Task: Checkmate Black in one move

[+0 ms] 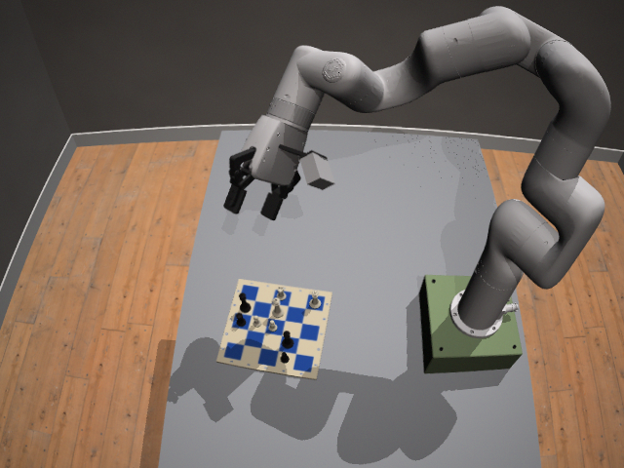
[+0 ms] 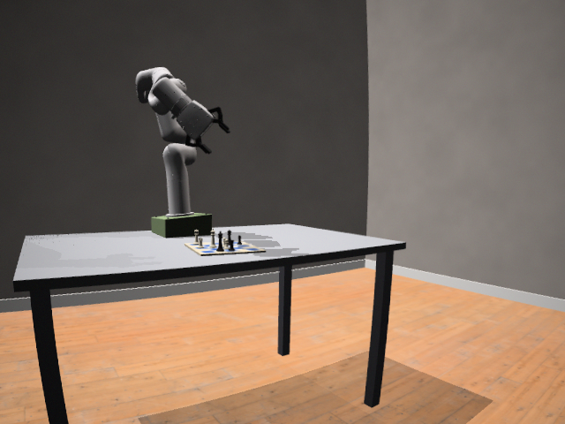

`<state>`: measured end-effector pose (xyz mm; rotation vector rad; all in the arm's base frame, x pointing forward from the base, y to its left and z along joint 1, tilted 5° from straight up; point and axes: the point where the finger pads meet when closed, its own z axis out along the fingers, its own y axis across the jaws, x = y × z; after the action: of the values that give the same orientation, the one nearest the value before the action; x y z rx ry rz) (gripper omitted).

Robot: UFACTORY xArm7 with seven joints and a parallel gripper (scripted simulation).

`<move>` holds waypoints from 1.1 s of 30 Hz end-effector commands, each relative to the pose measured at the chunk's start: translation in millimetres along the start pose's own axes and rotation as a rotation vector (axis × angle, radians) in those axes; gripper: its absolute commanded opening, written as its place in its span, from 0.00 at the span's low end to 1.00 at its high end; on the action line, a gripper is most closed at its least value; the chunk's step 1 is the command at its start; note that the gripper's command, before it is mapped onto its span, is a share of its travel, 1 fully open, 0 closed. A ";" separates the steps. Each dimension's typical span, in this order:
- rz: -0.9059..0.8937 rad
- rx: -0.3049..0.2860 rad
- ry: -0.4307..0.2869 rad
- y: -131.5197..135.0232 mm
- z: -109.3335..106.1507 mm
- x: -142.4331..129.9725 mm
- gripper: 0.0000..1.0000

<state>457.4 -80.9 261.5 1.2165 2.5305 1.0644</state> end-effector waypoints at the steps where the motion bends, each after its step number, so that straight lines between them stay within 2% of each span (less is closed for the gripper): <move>1: -0.002 -0.002 -0.002 1.5 -0.9 -0.4 1.00; 20: 0.003 0.002 -0.001 0.3 -0.9 -1.6 1.00; 24: 0.058 0.036 0.011 -11.2 -1.2 -12.9 1.00; 27: 0.151 0.085 0.039 -31.2 0.2 -30.3 1.00; 33: 0.193 0.103 0.054 -40.5 1.6 -37.4 1.00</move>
<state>455.9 -120.3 230.6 1.4828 2.5643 1.0155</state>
